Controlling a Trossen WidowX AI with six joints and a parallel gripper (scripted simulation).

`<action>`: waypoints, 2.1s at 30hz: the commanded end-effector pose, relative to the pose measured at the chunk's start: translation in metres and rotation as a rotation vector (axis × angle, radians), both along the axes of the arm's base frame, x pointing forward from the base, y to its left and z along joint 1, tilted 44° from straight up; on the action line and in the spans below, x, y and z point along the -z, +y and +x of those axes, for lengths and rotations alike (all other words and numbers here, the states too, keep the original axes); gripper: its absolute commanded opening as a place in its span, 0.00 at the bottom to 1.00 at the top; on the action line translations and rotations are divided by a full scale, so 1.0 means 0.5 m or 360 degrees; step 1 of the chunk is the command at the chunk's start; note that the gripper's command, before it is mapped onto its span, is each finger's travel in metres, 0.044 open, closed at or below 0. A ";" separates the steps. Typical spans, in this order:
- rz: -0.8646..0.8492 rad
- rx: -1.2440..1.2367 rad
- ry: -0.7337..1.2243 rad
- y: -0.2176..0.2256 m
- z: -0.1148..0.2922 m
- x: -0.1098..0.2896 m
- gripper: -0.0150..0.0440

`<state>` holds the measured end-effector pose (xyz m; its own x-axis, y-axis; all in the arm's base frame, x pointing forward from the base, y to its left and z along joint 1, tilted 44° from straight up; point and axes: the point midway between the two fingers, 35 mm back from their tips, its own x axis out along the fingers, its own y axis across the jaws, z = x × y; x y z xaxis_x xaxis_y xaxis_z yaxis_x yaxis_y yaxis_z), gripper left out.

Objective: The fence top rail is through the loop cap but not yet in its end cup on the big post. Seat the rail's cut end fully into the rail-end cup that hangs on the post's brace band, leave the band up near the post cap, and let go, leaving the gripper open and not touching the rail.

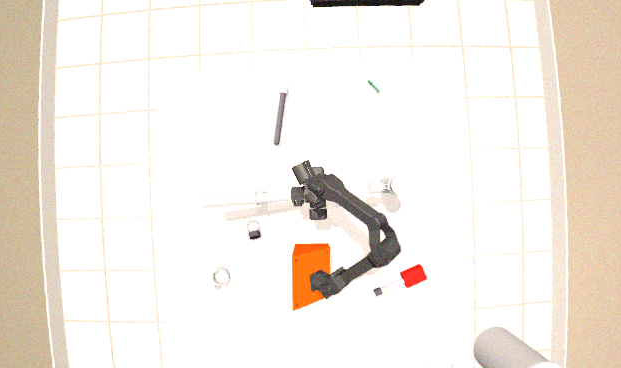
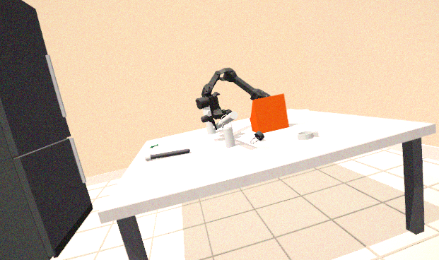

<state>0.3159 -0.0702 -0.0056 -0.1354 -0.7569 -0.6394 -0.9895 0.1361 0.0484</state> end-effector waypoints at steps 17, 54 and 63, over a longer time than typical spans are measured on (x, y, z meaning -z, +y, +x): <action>-0.0390 -0.0060 0.0009 0.043 0.014 -0.118 0.25; -0.0364 -0.0044 0.0012 0.047 0.021 -0.125 0.25; -0.0364 -0.0043 0.0016 0.039 0.021 -0.132 0.25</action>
